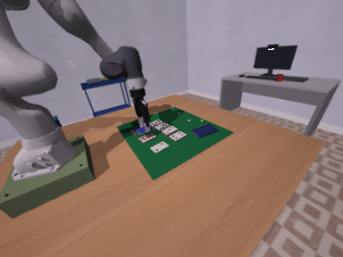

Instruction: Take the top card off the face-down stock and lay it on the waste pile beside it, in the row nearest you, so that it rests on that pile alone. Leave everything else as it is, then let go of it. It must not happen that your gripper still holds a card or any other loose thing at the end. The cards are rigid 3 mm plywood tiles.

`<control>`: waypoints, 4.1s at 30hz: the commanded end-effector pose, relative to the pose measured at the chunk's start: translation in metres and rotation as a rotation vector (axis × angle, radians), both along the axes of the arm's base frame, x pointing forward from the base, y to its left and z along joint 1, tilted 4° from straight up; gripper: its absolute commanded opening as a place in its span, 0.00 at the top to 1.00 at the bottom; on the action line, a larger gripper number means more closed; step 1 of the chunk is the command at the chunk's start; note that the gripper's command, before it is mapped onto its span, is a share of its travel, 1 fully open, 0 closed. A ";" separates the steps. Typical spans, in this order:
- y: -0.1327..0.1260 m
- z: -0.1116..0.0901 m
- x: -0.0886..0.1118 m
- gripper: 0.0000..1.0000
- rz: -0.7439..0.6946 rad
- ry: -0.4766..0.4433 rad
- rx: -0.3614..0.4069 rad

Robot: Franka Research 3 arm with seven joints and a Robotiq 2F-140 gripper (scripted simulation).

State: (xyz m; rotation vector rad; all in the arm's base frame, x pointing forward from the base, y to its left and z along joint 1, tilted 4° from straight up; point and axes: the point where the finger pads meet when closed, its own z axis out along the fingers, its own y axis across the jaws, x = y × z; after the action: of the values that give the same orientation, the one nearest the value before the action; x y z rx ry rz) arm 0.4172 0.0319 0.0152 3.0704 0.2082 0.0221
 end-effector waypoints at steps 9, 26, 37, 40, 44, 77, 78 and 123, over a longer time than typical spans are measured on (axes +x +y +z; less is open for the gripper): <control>-0.001 -0.005 0.000 0.57 0.005 0.000 -0.001; -0.003 -0.029 0.001 0.57 0.005 0.000 -0.001; -0.004 -0.046 0.002 0.57 0.005 0.000 -0.001; -0.004 -0.047 0.002 0.57 0.005 0.000 -0.001; -0.004 -0.049 0.002 0.57 0.005 0.000 -0.001; -0.004 -0.050 0.002 0.57 0.005 0.000 -0.001; -0.004 -0.050 0.002 0.57 0.005 0.000 -0.001; -0.003 -0.049 0.003 0.57 0.005 0.000 -0.001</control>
State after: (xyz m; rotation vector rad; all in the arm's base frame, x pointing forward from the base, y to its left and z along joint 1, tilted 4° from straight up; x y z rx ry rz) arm 0.4211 0.0294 -0.0337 3.0700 0.2144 0.0239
